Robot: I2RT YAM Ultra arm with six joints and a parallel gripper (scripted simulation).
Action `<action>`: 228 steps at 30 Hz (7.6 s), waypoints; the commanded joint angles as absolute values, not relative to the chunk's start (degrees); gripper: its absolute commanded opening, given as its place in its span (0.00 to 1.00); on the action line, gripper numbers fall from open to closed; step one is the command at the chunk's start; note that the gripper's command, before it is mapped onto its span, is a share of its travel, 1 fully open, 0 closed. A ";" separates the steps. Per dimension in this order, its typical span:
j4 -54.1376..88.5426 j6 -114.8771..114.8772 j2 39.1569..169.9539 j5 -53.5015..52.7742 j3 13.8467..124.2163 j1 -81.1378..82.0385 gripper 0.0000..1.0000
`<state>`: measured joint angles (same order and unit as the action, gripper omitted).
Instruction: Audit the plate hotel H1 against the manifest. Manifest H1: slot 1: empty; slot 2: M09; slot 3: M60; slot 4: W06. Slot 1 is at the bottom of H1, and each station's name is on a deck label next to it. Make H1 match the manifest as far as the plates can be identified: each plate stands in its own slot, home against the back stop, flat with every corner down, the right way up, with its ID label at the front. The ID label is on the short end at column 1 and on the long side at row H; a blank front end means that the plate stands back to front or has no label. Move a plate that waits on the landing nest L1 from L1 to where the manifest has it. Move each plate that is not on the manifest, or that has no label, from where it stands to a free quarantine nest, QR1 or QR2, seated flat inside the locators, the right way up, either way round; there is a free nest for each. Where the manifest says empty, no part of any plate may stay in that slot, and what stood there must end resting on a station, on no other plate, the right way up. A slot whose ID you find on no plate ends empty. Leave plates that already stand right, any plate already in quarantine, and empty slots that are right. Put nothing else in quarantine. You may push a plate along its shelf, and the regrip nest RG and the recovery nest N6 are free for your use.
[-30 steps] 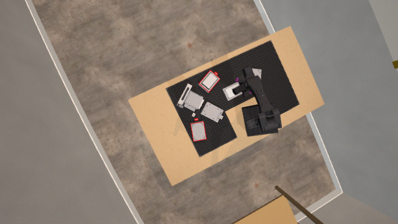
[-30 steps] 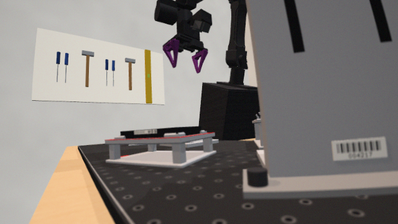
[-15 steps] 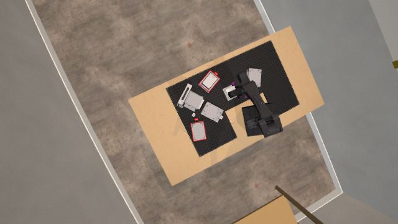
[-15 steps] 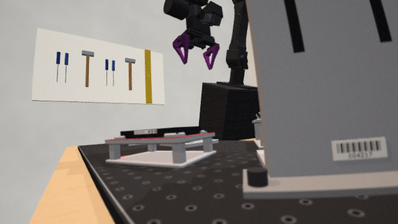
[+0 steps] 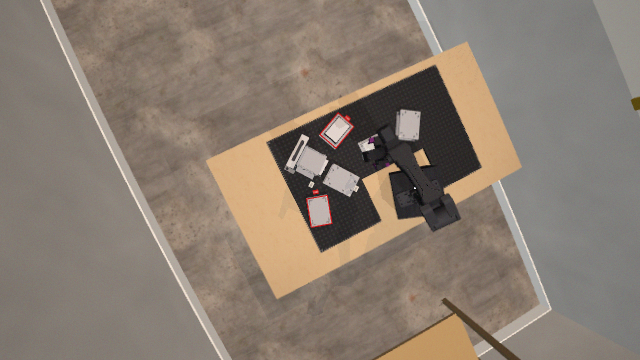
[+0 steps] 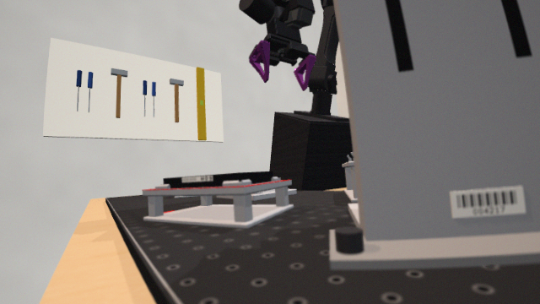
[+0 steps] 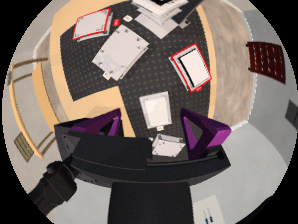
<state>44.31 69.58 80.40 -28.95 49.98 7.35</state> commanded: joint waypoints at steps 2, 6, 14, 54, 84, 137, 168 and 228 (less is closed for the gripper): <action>41.20 63.54 79.24 -30.72 49.58 7.84 1.00; 37.77 57.65 76.90 -31.58 47.23 9.46 1.00; 31.28 50.72 73.81 -34.57 42.18 7.90 1.00; -5.10 11.80 60.62 -36.96 18.65 6.70 1.00; -5.69 -9.58 48.00 -10.81 15.54 35.81 1.00; 0.58 -20.88 47.27 11.24 21.06 60.55 1.00; 0.58 -20.88 47.27 11.24 21.06 60.55 1.00; -22.33 -19.64 70.69 8.88 21.81 57.88 1.00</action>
